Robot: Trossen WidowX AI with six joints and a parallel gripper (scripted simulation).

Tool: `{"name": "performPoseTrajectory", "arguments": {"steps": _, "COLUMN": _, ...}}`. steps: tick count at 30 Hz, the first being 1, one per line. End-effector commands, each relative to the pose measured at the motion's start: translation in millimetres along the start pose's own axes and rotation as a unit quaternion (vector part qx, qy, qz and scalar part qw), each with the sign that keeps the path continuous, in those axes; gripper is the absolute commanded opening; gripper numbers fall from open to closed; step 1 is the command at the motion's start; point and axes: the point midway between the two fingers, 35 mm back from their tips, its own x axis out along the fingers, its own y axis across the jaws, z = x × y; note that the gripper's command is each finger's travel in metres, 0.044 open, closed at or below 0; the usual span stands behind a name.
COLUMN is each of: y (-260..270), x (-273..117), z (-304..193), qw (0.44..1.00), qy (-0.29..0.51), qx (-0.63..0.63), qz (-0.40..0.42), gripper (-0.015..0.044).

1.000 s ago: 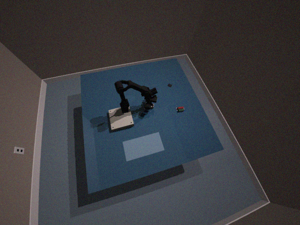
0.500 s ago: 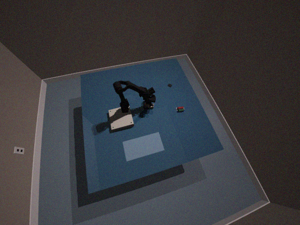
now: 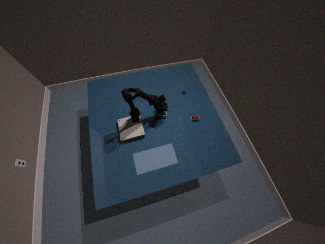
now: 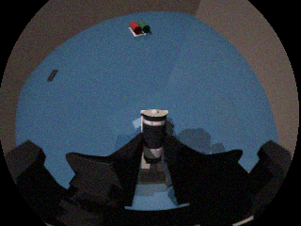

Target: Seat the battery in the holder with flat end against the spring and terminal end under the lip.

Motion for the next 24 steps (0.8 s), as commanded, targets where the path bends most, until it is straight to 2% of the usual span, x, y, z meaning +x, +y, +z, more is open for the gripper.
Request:
{"name": "performPoseTrajectory", "arguments": {"steps": 1, "y": -1.6, "x": 0.7, "z": -5.7, "qw": 1.0, "qy": 0.001, "qx": 0.0, "qz": -0.001, "gripper": 0.0085}}
{"name": "performPoseTrajectory", "arguments": {"steps": 24, "y": -2.0, "x": -6.7, "z": -22.5, "qw": 1.0, "qy": 0.008, "qx": 0.0, "qz": 0.005, "gripper": 0.0085}}
